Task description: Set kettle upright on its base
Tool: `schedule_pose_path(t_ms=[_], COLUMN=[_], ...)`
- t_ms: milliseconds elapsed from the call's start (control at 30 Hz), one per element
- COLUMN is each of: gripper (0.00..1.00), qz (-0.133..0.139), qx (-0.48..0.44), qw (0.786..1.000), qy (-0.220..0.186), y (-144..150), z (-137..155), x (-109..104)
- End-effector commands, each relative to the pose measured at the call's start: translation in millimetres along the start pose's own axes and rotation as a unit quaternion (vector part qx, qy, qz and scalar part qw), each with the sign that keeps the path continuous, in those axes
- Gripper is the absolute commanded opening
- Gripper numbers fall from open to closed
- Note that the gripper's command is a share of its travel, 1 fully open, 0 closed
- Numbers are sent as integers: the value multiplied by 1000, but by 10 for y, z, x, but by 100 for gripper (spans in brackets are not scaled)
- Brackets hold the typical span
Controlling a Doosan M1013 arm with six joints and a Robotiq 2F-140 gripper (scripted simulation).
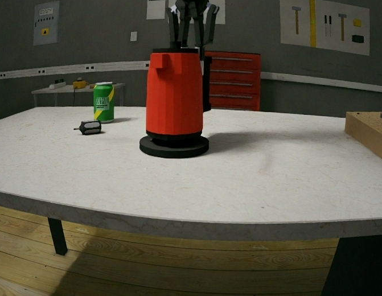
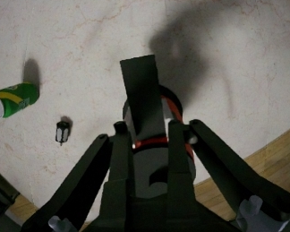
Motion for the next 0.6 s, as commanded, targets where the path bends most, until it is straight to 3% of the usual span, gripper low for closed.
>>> schedule_pose_path(t_ms=[0, 567], gripper=[10, 10], qz=[-1, -1], qx=[0, 0], qw=[1000, 1000], qy=[-1, -1], y=[-3, -3], z=[2, 2], x=[11, 54])
Point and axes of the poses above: the point where the finger pads meet when closed, its own x axis out along the fingers, its own y axis across the jaws, z = x × y, the point moved 8 cm from there along -x, back along the fingers, and after that the axes turned 1 degree about -x, right-handed, at the moved point
